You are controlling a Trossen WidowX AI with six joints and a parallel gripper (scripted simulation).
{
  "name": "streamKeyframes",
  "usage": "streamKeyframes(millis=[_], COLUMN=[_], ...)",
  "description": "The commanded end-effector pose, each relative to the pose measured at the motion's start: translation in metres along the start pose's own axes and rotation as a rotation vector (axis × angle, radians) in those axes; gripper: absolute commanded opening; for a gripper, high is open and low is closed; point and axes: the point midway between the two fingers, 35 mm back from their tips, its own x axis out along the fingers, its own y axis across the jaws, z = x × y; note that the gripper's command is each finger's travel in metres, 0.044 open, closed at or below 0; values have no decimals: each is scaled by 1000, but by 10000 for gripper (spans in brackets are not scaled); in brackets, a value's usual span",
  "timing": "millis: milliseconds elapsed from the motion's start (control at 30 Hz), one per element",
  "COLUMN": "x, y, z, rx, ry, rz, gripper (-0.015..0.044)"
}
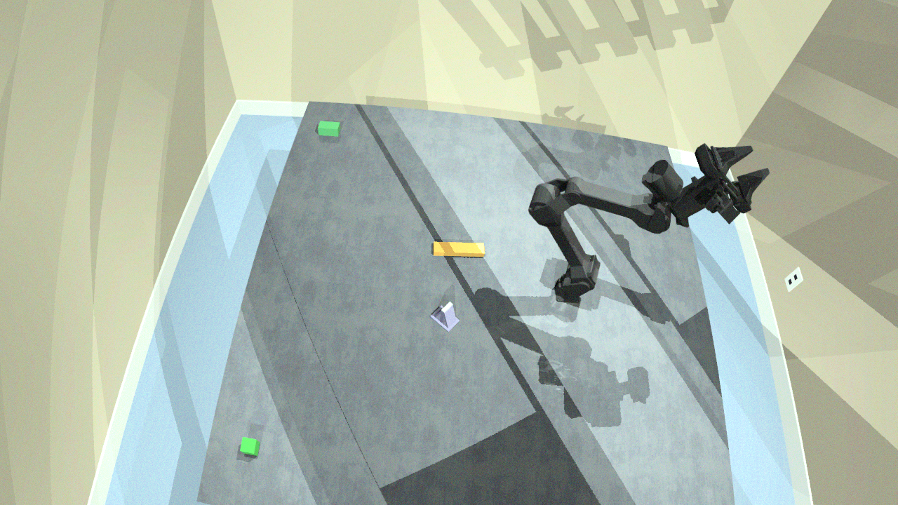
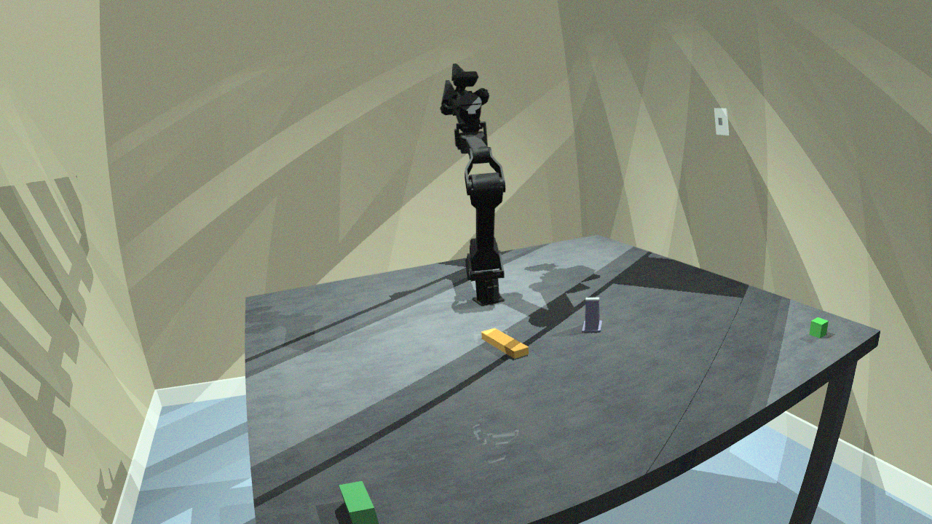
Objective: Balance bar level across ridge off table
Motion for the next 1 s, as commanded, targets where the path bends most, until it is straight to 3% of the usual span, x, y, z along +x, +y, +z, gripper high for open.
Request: streamKeyframes(millis=[0, 100, 967], x=[0, 1, -20], y=[0, -6, -45], z=[1, 10, 135], rx=[-3, -51, -549], ry=[-2, -31, -342], rz=[-2, -27, -324], gripper=[374, 315, 315])
